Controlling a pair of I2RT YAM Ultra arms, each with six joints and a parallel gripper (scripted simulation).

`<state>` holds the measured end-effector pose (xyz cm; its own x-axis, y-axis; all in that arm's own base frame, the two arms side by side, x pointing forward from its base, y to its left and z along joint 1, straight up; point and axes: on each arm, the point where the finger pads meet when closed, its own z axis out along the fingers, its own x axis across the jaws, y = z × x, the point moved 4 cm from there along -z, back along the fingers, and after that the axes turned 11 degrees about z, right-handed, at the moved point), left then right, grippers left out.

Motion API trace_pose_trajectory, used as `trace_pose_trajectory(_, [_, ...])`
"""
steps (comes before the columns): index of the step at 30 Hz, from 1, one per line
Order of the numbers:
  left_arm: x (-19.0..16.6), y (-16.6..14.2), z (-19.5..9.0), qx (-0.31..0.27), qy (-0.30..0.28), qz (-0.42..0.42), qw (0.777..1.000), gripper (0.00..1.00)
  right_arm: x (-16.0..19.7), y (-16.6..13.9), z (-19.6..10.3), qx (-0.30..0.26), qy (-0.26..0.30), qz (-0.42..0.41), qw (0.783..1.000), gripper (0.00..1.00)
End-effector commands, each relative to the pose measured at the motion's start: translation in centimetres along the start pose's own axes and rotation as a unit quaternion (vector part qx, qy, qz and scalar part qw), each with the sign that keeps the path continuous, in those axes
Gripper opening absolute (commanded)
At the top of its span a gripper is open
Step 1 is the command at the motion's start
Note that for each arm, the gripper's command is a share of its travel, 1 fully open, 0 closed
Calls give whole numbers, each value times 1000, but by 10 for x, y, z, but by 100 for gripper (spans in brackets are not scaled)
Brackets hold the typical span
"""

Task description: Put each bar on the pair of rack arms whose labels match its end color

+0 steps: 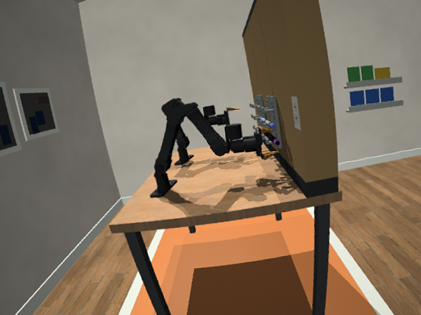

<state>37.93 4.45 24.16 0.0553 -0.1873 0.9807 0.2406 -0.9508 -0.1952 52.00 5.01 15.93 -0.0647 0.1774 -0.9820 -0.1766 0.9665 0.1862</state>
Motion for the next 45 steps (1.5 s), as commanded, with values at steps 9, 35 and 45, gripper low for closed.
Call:
trace_pose_trajectory(9, [-1,-4,1,8,2,-2,1000,100,-12,5,7,-6,-15,2,1000,47])
trace_pose_trajectory(35, [-1,-4,1,8,2,-2,1000,100,-13,5,6,-6,-15,2,1000,0])
trace_pose_trajectory(45, [-1,-4,1,8,2,-2,1000,100,-13,5,6,-6,-15,2,1000,0])
